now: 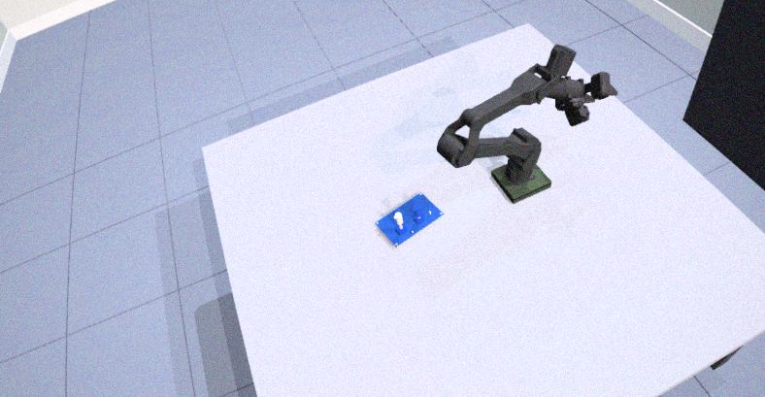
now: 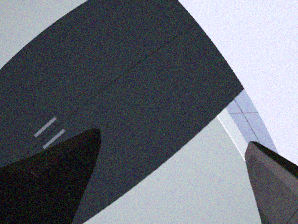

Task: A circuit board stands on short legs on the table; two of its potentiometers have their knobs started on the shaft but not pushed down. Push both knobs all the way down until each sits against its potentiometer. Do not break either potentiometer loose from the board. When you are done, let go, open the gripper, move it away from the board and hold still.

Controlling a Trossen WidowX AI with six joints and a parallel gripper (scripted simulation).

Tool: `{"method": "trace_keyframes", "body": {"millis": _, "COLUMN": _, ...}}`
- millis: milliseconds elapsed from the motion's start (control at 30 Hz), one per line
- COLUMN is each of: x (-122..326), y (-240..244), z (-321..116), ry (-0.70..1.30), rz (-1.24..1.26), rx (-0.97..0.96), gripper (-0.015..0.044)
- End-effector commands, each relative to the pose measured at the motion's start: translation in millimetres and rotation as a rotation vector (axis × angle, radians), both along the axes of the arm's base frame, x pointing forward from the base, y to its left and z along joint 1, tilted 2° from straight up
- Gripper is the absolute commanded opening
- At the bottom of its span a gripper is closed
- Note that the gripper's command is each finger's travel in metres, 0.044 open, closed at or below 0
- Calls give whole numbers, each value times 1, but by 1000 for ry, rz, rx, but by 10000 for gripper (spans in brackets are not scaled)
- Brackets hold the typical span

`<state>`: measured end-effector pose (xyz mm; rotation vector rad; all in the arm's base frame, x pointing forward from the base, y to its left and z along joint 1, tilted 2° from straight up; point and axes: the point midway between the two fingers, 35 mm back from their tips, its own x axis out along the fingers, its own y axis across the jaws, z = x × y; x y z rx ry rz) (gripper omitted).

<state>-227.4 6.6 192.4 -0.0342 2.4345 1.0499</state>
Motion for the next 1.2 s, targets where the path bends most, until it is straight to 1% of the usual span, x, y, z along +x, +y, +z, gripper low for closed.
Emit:
{"method": "trace_keyframes", "body": {"millis": 0, "x": 0, "y": -1, "z": 0, "ry": -1, "rz": 3, "rx": 0, "gripper": 374}}
{"method": "trace_keyframes", "body": {"millis": 233, "x": 2, "y": -27, "z": -3, "ry": -26, "rz": 126, "rx": 12, "gripper": 190}}
{"method": "trace_keyframes", "body": {"millis": 467, "x": 3, "y": -57, "z": -3, "ry": -75, "rz": 309, "rx": 117, "gripper": 6}}
{"method": "trace_keyframes", "body": {"millis": 800, "x": 13, "y": -101, "z": -3, "ry": -122, "rz": 584, "rx": 279, "gripper": 0}}
{"method": "trace_keyframes", "body": {"millis": 1167, "x": 34, "y": -147, "z": -3, "ry": -140, "rz": 888, "rx": 465, "gripper": 0}}
